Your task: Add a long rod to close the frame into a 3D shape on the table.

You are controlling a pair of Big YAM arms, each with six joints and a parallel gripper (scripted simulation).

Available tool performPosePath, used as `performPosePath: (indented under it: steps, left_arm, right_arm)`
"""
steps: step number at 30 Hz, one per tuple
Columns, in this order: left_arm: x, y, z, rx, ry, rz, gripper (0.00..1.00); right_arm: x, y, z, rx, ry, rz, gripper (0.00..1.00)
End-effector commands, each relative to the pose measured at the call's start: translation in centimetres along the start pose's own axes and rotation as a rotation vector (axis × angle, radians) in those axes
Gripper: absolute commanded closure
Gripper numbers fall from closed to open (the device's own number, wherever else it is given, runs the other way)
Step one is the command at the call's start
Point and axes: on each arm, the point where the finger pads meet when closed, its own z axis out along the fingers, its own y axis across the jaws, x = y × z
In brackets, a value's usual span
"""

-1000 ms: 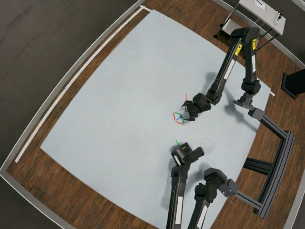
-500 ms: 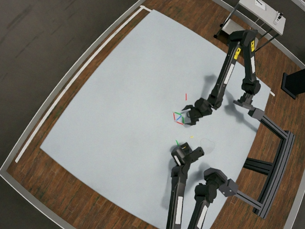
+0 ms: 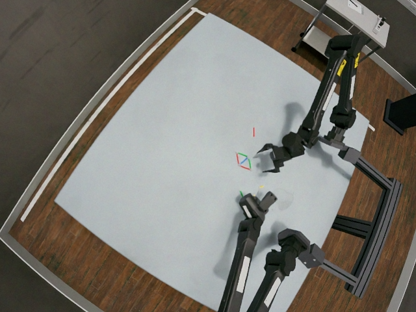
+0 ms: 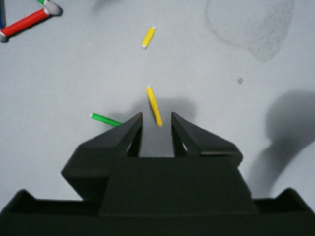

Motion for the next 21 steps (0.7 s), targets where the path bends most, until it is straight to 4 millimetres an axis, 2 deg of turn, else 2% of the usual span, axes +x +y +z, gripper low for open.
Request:
performPosePath:
  steps: [1, 5, 10, 12, 15, 17, 18, 20, 21]
  left_arm:
    - [-0.5, 0.1, 1.4, -0.038, 0.091, -0.166, 0.69]
    - [0.4, 0.1, 2.6, -0.098, 0.222, -0.255, 0.69]
    - [1.2, -0.1, 3.3, -0.159, 0.330, -0.300, 0.69]
    - [1.4, -0.1, 3.4, -0.165, 0.350, -0.286, 0.69]
    - [1.5, 0.1, 3.1, -0.173, 0.353, -0.288, 0.69]
    - [1.6, 0.1, 3.1, -0.176, 0.358, -0.279, 0.69]
    - [1.6, 0.1, 3.1, -0.174, 0.360, -0.279, 0.69]
    - [1.6, 0.0, 3.2, -0.171, 0.359, -0.279, 0.69]
    - [1.6, 0.0, 3.2, -0.171, 0.359, -0.279, 0.69]
  right_arm:
    - [-1.0, 3.2, -5.3, -0.060, -0.069, -0.008, 0.00]
    - [-0.3, 7.2, -10.5, -0.141, -0.145, -0.108, 0.00]
    - [1.8, 10.9, -15.6, -0.219, -0.215, -0.225, 0.00]
    - [2.5, 11.7, -16.7, -0.238, -0.231, -0.257, 0.00]
    - [2.3, 12.1, -17.3, -0.242, -0.244, -0.264, 0.00]
    - [4.3, 12.4, -17.9, -0.260, -0.237, -0.308, 0.00]
    - [4.5, 12.6, -18.2, -0.264, -0.241, -0.317, 0.00]
    - [4.5, 12.9, -18.6, -0.269, -0.249, -0.327, 0.00]
    - [3.5, 13.3, -18.9, -0.273, -0.268, -0.332, 0.00]
